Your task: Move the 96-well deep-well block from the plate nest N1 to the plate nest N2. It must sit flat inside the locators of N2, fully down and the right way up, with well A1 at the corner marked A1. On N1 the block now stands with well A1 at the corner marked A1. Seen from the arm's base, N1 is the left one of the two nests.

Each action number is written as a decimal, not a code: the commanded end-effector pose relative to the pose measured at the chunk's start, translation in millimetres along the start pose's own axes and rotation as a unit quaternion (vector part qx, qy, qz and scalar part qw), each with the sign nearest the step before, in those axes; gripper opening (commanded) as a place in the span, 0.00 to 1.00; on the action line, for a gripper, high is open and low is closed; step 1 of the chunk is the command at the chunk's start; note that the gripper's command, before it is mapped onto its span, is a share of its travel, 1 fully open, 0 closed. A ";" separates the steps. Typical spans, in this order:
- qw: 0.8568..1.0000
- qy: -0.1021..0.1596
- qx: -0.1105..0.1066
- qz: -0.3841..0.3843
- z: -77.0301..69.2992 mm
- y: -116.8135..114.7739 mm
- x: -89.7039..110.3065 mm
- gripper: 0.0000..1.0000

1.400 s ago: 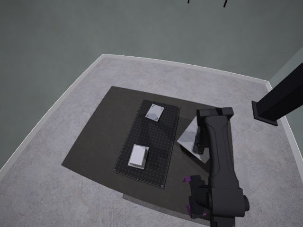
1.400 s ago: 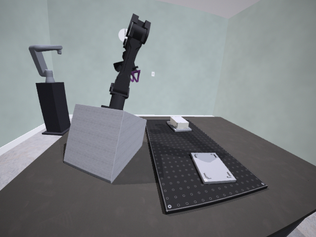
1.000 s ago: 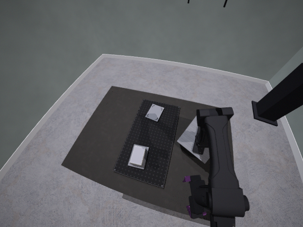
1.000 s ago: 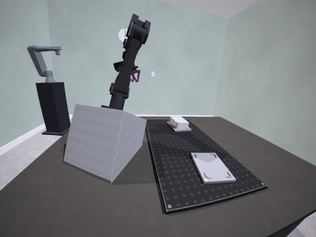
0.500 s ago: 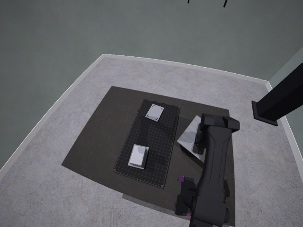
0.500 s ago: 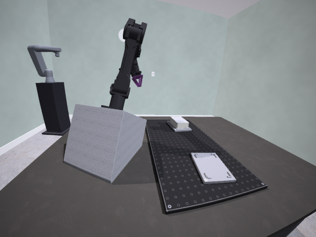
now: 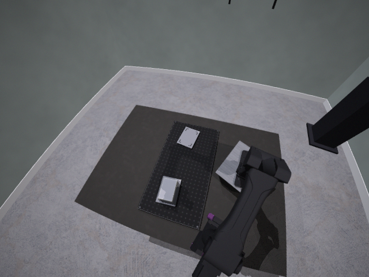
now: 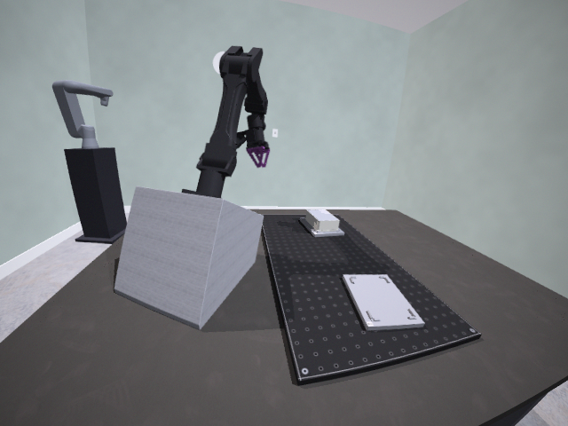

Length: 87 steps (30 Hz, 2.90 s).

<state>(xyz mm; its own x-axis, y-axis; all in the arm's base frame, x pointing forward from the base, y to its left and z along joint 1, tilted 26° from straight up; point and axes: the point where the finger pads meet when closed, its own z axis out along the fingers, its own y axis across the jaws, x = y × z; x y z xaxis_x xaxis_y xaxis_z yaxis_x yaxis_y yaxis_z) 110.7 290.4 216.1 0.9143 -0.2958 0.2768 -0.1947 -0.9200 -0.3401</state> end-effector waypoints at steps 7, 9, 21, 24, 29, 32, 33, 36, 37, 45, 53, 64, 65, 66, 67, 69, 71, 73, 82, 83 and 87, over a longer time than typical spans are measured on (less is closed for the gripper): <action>0.993 -0.037 -0.009 0.111 27.2 -11.7 24.3 1.00; 0.993 -0.037 -0.009 0.111 27.2 -11.7 24.3 1.00; 0.970 -0.060 -0.025 0.233 66.8 -12.6 69.5 1.00; 0.960 -0.067 -0.028 0.270 75.9 -11.1 81.4 1.00; 0.945 -0.075 -0.031 0.317 84.6 -8.8 93.5 1.00; 0.943 -0.076 -0.031 0.322 93.2 -6.3 105.6 1.00; 0.943 -0.076 -0.031 0.322 96.1 -5.6 109.6 1.00; 0.925 -0.084 -0.032 0.368 104.0 -1.9 121.9 1.00; 0.923 -0.085 -0.032 0.373 106.7 -0.6 126.0 1.00; 0.901 -0.093 -0.031 0.424 121.6 8.6 150.5 1.00; 0.867 -0.103 -0.027 0.487 139.4 24.4 182.9 1.00; 0.817 -0.116 -0.016 0.565 156.5 47.0 218.2 1.00; 0.817 -0.115 -0.016 0.565 158.3 49.7 222.0 1.00; 0.817 -0.115 -0.016 0.565 160.1 52.4 225.9 1.00; 0.817 -0.115 -0.016 0.565 161.9 55.1 229.7 1.00; 0.817 -0.115 -0.016 0.565 162.9 56.7 232.0 1.00; 0.817 -0.115 -0.016 0.565 162.9 56.7 232.0 1.00; 0.817 -0.115 -0.016 0.565 162.9 56.7 232.0 1.00; 0.817 -0.115 -0.016 0.565 162.9 56.7 232.0 1.00; 0.817 -0.115 -0.016 0.565 162.9 56.7 232.0 1.00; 0.817 -0.115 -0.016 0.565 162.9 56.7 232.0 1.00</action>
<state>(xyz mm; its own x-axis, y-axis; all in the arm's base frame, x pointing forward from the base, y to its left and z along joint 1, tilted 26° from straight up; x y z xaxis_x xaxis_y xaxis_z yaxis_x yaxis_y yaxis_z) 368.1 210.7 108.7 0.1808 -0.9129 -0.3660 -0.9693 -0.1023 -0.2236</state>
